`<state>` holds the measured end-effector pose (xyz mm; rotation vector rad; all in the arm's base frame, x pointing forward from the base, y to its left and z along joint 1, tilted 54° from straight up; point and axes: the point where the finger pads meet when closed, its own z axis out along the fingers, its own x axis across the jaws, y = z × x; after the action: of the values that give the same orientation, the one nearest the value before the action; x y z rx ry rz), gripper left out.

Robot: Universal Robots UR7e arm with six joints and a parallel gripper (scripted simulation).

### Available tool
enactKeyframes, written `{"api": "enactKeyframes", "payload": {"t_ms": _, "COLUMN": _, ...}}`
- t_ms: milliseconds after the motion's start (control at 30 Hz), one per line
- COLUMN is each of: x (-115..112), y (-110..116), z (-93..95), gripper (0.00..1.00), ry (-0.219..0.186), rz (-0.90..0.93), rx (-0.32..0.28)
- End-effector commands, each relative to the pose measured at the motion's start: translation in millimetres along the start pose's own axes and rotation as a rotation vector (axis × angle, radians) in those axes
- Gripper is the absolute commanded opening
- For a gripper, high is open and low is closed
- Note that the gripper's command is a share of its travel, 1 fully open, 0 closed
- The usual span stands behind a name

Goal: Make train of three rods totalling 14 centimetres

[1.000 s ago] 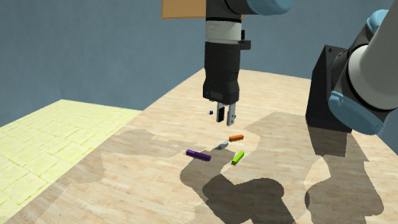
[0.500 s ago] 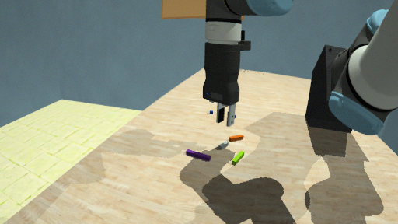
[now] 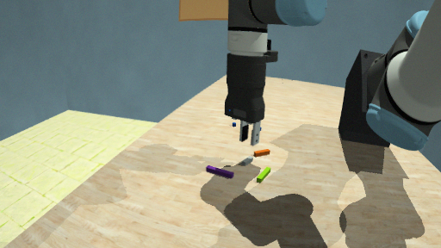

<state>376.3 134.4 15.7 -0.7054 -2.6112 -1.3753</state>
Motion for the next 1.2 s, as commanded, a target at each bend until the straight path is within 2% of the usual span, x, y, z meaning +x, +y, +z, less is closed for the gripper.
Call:
{"api": "enactKeyframes", "payload": {"t_ms": 0, "x": -0.3, "y": 0.0, "z": 6.6, "gripper": 0.54, "ry": -0.001, "rz": 0.000, "rx": 0.000}}
{"api": "enactKeyframes", "payload": {"t_ms": 400, "x": -0.2, "y": -0.4, "z": 24.4, "gripper": 0.54, "ry": -0.001, "rz": 0.000, "rx": 0.000}}
{"api": "enactKeyframes", "payload": {"t_ms": 1167, "x": -0.1, "y": -0.6, "z": 35.7, "gripper": 0.54, "ry": -0.001, "rz": 0.000, "rx": 0.000}}
